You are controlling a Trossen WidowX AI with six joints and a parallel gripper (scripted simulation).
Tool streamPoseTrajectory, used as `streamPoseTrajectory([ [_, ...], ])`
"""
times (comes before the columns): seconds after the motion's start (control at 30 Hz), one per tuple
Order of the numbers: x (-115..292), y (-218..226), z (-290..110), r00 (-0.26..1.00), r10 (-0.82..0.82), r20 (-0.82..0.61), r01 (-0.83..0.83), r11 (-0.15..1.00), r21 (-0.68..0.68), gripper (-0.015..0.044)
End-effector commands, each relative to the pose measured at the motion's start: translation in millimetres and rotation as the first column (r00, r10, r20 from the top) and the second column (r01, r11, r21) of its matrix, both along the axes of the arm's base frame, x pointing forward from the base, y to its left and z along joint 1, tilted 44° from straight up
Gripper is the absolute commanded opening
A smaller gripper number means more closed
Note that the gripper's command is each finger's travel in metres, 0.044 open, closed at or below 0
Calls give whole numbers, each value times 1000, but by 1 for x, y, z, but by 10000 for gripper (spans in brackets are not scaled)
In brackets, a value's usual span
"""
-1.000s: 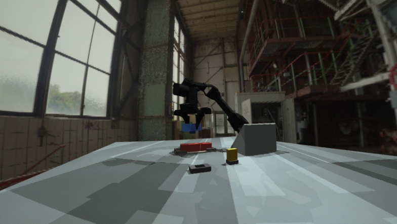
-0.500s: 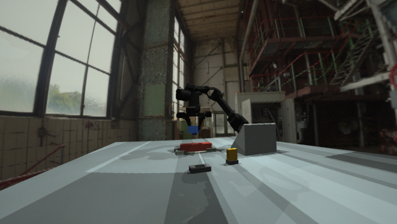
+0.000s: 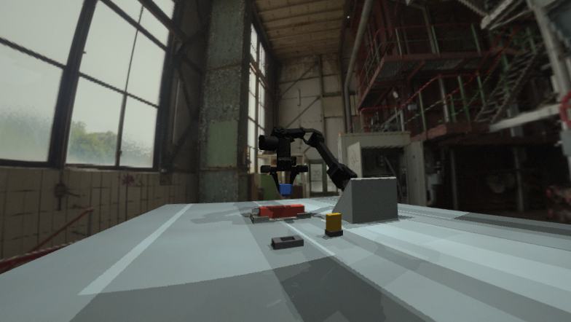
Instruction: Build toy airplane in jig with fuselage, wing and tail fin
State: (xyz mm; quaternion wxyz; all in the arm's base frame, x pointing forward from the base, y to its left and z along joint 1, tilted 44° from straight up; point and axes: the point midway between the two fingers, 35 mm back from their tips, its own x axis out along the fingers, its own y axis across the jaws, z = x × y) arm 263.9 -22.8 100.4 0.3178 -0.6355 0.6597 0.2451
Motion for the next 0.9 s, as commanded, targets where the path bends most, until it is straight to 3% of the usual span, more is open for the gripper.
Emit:
streamPoseTrajectory([
  [0.0, -7, -8, 4, 998, 48, -38, -49, 999, -8, 0],
  [0.23, -18, -20, 8, 988, 112, -104, -114, 993, -11, 0],
  [0.5, -18, -20, 8, 988, 112, -104, -114, 993, -11, 195],
  [0.87, -18, -21, 8, 988, 112, -104, -114, 993, -11, 195],
])
